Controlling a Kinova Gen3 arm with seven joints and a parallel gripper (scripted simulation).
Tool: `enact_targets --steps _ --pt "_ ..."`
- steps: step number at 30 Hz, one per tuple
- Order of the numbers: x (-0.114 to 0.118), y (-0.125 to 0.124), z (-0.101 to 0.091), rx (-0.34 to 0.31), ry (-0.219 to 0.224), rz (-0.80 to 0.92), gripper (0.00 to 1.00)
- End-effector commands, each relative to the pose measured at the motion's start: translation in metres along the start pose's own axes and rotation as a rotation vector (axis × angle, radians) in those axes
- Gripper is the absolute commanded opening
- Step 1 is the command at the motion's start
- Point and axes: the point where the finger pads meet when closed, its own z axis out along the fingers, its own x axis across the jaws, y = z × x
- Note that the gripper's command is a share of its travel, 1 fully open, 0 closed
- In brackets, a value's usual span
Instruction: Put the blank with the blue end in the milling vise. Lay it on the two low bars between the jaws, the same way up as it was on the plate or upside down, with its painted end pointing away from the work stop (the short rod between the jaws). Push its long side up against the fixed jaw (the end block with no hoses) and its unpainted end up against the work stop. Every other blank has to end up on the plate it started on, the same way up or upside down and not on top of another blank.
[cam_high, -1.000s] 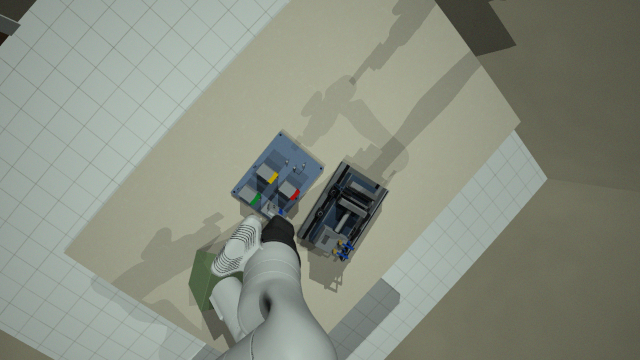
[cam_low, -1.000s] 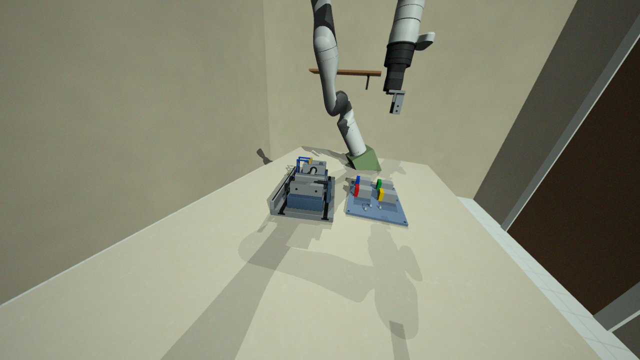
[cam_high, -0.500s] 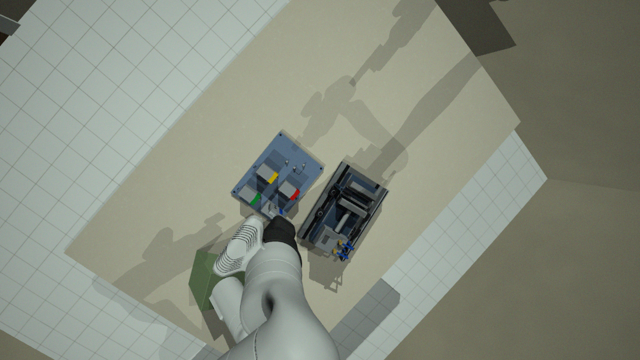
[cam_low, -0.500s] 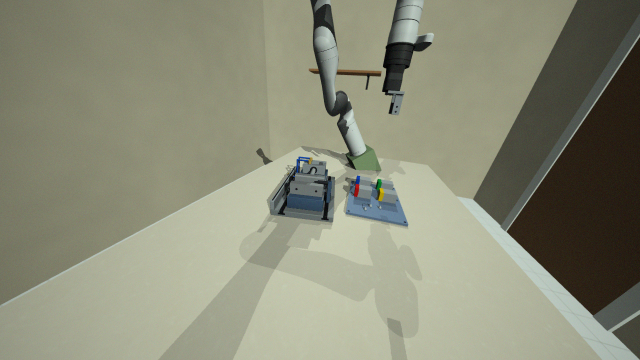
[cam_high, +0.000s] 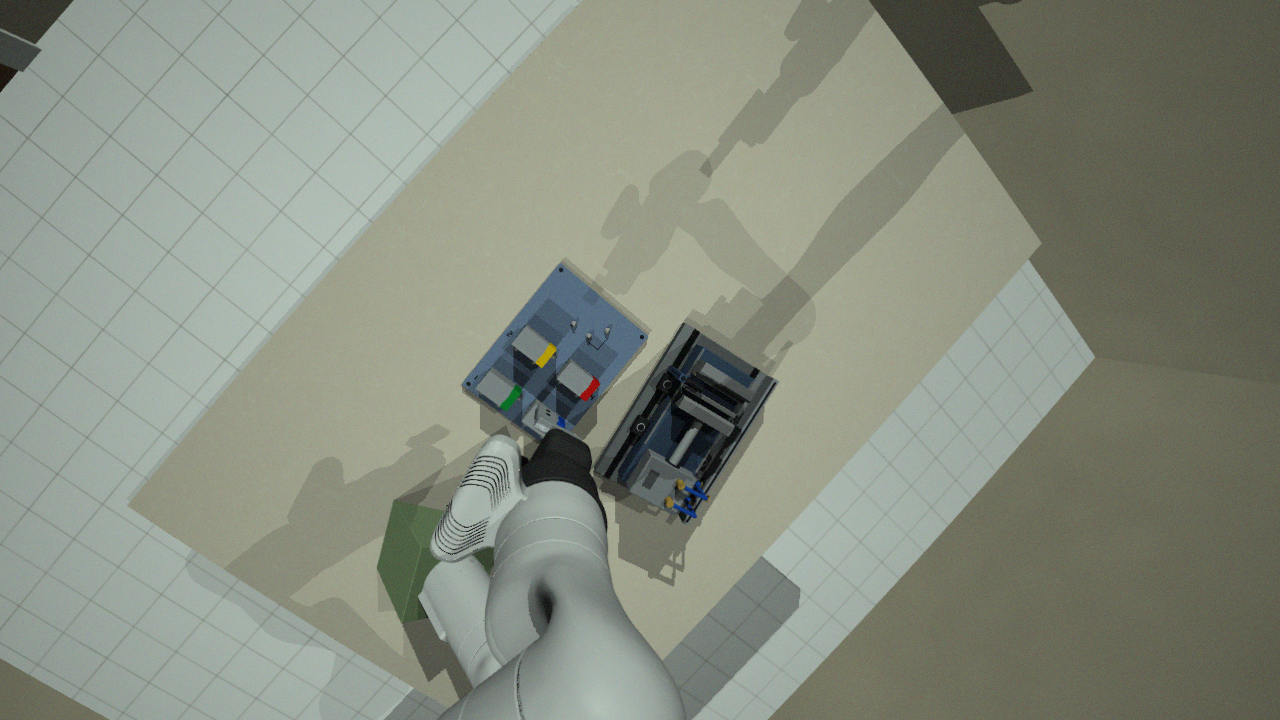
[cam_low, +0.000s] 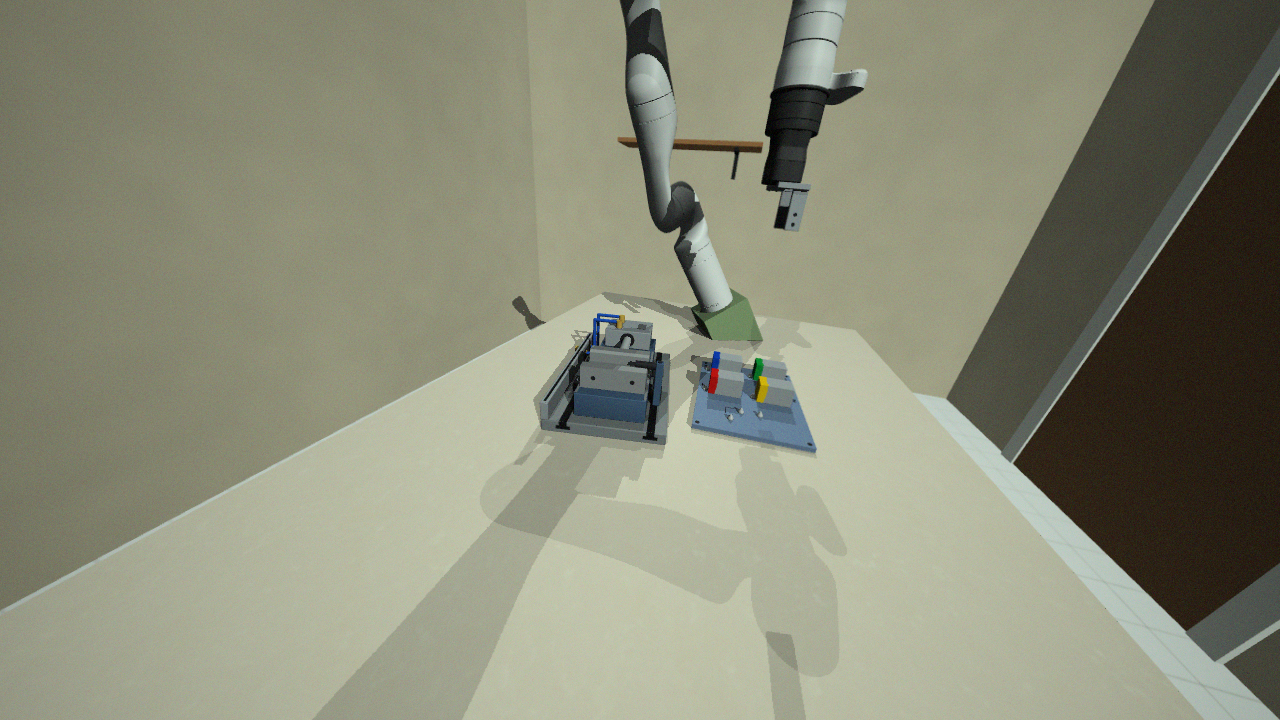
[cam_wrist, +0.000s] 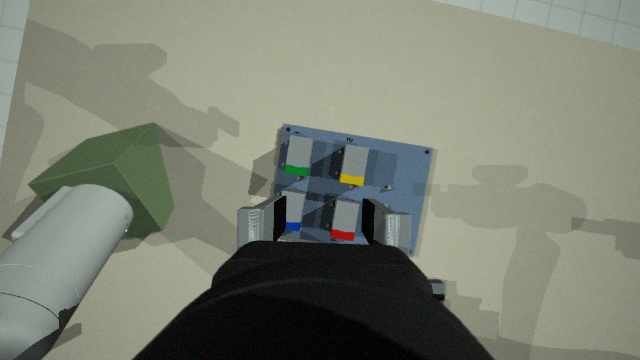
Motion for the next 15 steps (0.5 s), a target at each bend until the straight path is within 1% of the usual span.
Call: enact_targets --steps 1,6,8,15 --pt "0.0008 0.001 0.0006 0.001 -0.002 -0.026 1.0" --pt "0.0007 0.0019 0.0016 0.001 -0.002 -0.103 1.0" --pt "0.0007 0.0019 0.0016 0.001 -0.002 -0.103 1.0" --pt "0.0006 0.001 0.0007 0.001 0.0 0.004 1.0"
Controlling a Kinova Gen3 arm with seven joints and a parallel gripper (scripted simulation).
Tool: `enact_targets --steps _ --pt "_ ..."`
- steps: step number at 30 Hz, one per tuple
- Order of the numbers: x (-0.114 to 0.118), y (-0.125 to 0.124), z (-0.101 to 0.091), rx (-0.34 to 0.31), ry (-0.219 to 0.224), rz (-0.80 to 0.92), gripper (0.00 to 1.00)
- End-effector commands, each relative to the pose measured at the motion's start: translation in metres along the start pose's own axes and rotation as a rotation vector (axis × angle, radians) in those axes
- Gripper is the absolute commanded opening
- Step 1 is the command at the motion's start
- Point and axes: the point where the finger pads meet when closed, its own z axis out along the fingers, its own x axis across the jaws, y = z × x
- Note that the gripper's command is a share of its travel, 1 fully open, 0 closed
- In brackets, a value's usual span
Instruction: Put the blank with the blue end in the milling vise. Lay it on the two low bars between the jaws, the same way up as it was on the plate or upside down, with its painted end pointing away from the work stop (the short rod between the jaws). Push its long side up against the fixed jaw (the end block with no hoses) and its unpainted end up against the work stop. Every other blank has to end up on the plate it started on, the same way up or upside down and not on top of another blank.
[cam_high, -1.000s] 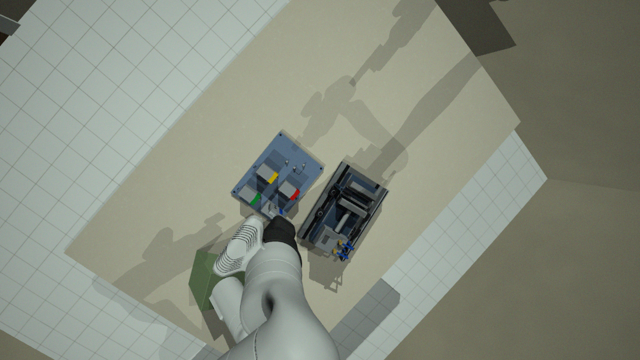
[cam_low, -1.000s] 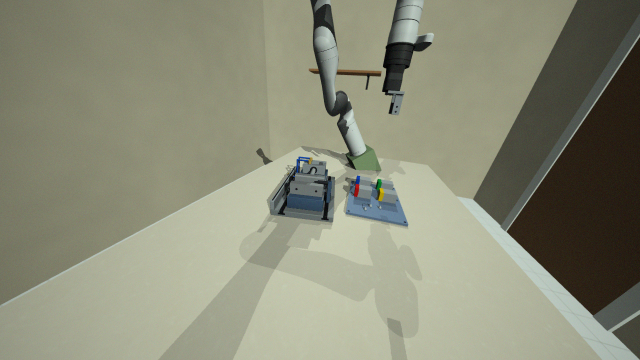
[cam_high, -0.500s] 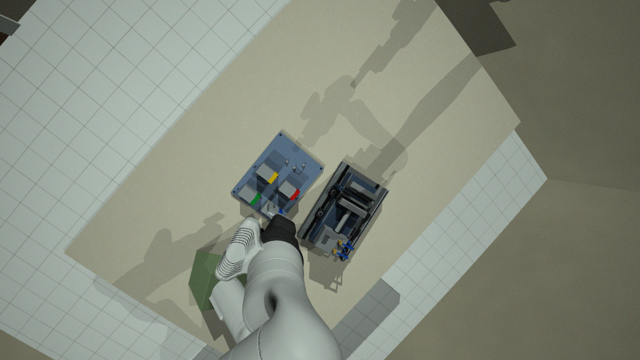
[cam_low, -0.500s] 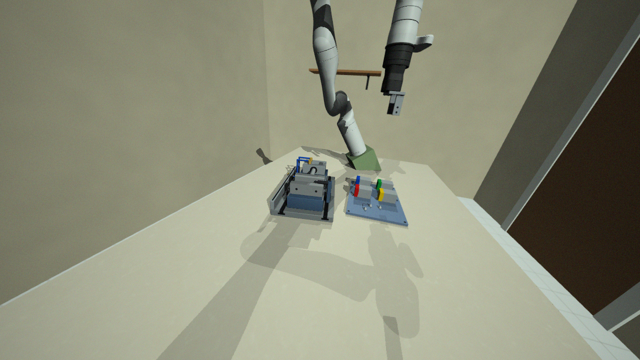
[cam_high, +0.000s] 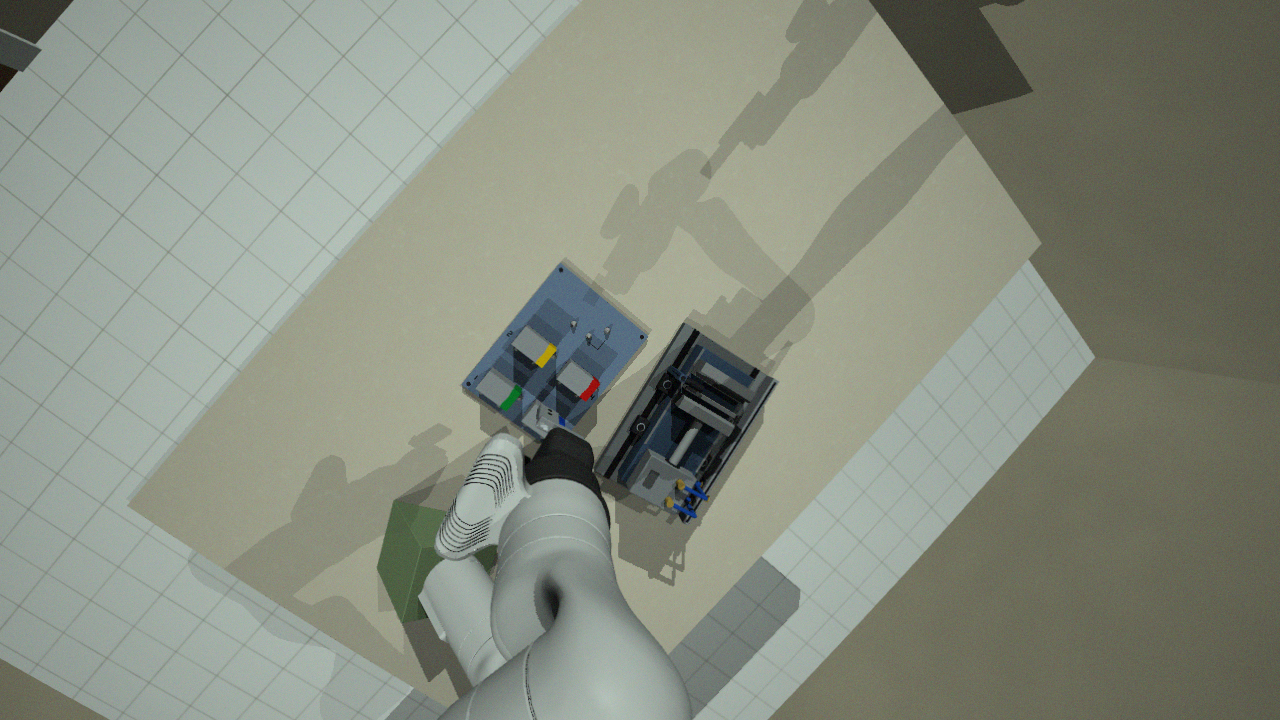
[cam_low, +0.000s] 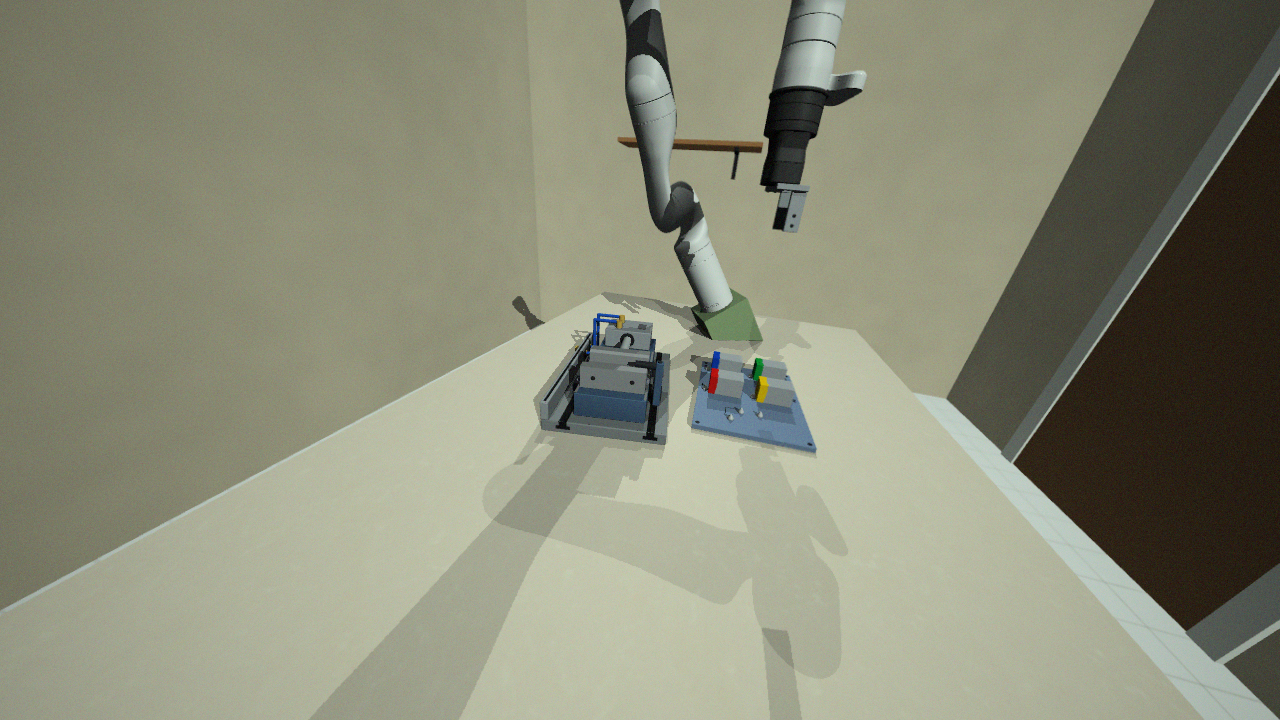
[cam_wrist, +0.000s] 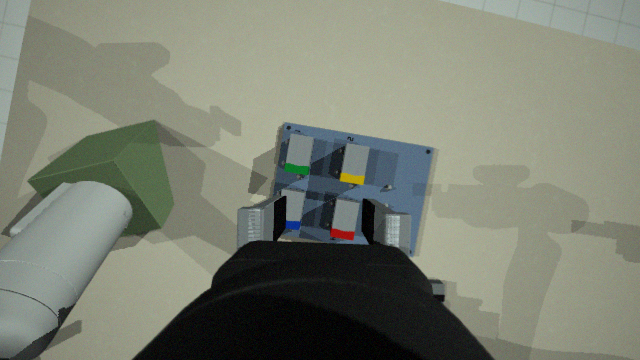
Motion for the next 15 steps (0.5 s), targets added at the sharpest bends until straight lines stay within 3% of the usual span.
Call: enact_targets --steps 1,8,15 --pt "-0.0003 -0.0008 -0.0013 0.001 0.003 0.027 1.0" --pt "0.0 -0.0009 -0.0015 0.001 0.002 0.134 1.0" --pt "0.0004 -0.0004 -0.0009 0.001 0.0 0.135 1.0"
